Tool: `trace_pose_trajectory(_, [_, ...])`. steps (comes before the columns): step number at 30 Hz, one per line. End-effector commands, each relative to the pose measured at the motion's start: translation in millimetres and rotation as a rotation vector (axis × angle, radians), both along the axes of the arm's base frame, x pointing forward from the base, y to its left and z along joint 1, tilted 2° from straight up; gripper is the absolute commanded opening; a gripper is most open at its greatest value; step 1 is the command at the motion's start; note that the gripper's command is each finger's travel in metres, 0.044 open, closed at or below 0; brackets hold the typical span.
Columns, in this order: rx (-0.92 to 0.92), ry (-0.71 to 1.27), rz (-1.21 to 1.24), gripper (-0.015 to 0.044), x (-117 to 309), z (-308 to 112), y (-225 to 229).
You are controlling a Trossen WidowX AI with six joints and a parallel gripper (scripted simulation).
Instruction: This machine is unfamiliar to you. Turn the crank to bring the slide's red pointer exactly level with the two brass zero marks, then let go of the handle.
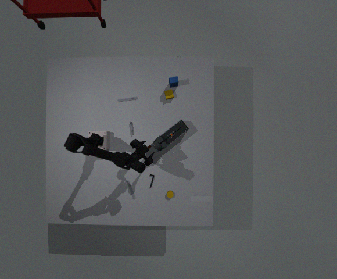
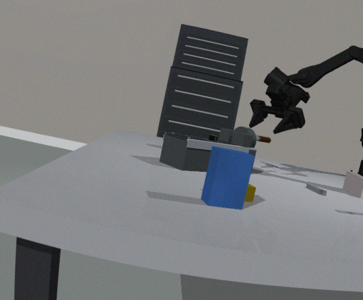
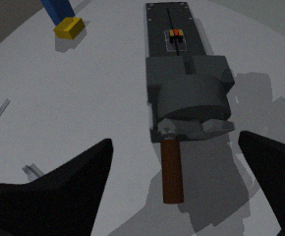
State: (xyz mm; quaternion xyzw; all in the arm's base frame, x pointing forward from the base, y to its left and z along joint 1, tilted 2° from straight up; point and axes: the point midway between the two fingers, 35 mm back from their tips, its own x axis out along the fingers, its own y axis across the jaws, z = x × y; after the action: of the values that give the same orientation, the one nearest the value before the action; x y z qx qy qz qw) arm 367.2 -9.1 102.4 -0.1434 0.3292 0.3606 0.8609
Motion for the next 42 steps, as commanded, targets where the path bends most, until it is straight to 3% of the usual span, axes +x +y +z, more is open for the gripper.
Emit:
trace_pose_trajectory(1, [0.005,0.011,0.000,0.0440,0,-11,1])
trace_pose_trajectory(28, [0.006,0.011,0.000,0.0440,-1,-51,3])
trace_pose_trajectory(42, [0.006,0.011,0.000,0.0073,-1,-51,3])
